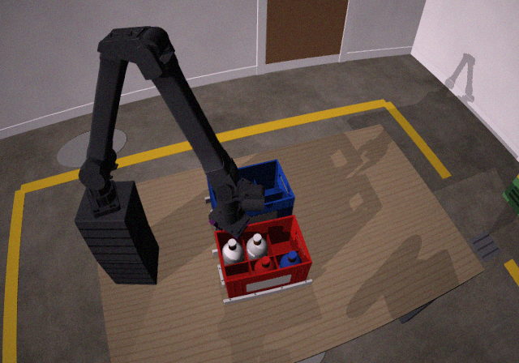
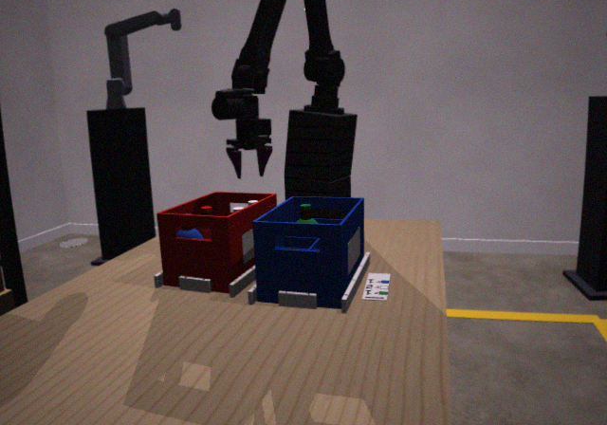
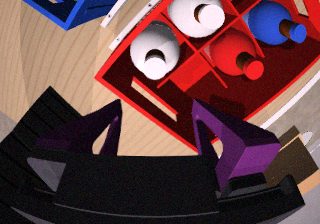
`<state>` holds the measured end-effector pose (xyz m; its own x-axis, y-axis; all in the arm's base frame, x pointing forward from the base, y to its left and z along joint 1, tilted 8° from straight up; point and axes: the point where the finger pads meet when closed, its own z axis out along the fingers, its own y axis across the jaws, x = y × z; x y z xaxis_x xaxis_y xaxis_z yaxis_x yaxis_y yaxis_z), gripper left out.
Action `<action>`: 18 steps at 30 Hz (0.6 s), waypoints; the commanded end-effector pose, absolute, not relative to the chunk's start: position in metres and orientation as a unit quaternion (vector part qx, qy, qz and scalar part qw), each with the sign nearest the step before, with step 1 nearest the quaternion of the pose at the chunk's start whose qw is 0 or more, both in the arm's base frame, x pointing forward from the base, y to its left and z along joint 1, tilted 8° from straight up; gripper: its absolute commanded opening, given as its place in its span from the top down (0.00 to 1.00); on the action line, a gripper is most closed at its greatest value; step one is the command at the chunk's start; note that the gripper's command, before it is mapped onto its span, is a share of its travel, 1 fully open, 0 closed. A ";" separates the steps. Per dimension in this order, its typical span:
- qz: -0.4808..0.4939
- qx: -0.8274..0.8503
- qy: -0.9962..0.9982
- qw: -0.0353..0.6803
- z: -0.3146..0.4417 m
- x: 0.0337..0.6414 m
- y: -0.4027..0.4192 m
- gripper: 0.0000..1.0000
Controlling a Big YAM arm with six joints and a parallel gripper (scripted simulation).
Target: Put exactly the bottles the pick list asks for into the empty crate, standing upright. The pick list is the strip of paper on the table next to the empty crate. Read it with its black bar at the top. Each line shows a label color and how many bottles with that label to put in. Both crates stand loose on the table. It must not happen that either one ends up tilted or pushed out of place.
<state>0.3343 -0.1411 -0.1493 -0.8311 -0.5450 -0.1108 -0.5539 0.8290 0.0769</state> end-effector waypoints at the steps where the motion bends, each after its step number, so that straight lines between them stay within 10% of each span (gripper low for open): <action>1: 0.046 -0.304 0.950 0.053 -0.140 0.350 -0.141 0.39; 18: 0.047 -0.294 0.953 0.052 -0.160 0.351 -0.141 0.39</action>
